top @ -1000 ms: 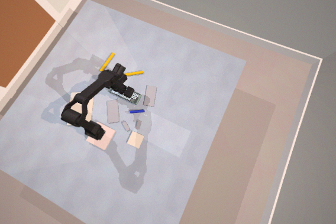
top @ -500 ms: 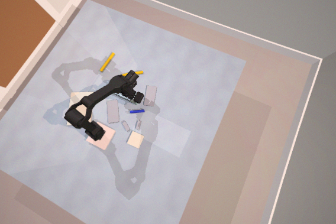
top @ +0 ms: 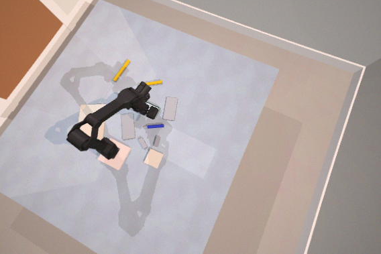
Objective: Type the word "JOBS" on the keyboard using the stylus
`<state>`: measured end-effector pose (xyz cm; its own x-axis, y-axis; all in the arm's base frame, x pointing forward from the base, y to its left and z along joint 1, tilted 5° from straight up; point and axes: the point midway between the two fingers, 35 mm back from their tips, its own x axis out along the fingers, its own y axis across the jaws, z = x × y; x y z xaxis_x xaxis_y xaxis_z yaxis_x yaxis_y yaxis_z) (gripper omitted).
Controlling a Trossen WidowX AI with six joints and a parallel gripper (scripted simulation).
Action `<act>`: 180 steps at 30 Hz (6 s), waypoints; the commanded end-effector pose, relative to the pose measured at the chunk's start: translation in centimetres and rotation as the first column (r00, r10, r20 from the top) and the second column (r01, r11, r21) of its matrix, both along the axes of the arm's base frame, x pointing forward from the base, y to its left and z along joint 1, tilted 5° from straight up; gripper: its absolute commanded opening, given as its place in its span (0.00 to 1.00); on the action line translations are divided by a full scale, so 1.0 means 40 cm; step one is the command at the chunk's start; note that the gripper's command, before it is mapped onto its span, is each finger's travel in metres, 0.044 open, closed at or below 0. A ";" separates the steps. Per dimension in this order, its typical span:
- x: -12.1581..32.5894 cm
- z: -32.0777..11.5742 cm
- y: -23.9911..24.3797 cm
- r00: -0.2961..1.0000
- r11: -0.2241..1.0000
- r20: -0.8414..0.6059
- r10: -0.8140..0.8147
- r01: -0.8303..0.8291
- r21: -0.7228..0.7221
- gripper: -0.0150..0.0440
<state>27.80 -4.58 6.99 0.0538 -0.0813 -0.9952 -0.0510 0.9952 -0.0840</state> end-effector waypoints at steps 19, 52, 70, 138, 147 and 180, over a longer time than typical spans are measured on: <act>-0.033 -0.024 0.219 1.000 1.000 -0.003 -0.005 0.005 0.010 0.25; -0.036 0.111 0.236 1.000 1.000 0.003 -0.001 0.001 0.017 0.34; -0.031 0.105 0.198 0.984 0.985 -0.050 0.172 -0.171 0.025 0.51; -0.117 0.029 -0.215 -0.454 -0.518 0.357 0.816 -0.849 0.104 0.51; -0.118 0.010 -0.218 -0.454 -0.518 0.357 0.816 -0.849 0.104 0.51; -0.115 -0.051 -0.223 -0.454 -0.518 0.357 0.816 -0.849 0.104 0.51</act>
